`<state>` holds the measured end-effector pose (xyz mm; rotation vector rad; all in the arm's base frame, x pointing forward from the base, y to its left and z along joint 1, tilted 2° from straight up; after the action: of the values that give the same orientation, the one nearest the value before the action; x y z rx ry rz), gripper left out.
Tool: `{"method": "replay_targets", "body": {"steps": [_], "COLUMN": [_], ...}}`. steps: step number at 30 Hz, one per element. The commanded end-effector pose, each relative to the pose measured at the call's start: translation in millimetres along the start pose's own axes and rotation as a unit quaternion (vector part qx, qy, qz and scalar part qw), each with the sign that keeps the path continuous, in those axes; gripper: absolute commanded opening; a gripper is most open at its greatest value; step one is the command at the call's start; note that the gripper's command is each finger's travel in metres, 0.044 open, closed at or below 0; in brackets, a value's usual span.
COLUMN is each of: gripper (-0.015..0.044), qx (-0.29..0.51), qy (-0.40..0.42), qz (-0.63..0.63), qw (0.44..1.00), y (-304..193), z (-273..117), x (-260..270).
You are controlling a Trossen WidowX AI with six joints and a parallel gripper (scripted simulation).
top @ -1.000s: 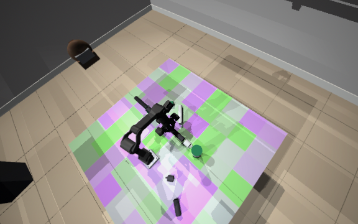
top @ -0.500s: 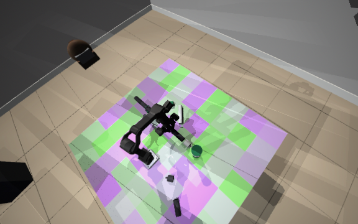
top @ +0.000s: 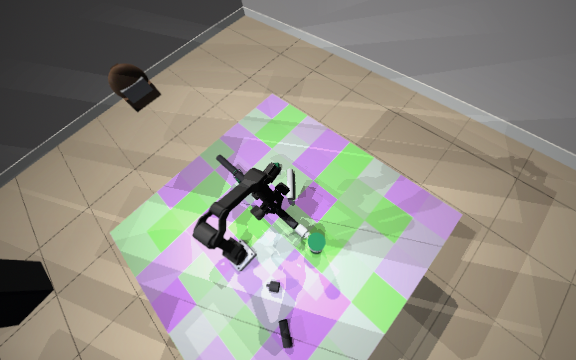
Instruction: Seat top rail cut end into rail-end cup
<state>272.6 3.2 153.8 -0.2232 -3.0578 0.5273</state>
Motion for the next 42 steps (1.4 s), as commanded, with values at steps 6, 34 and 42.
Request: {"method": "replay_targets", "body": {"steps": [6,34,42], "gripper": [0.0,0.0,0.0], "qx": [0.005,0.005,0.005], "qy": [-0.002,-0.002,-0.002], "qz": [0.001,0.001,0.001], "qw": [1.0,1.0,1.0], "y": [-13.8,-13.8,-13.8], "z": [2.9,2.9,2.9], "x": [-1.4,-1.4,-1.4]}}
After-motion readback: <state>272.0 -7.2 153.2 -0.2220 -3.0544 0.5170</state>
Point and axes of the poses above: the point midway between the two fingers, 35 mm back from their tips, its own z axis out along the fingers, its own x axis across the jaws, y = z × x, the point moved 5 cm from there along -z, back along the fingers, and after that the axes turned 3 degrees about z, right-handed, at the moved point
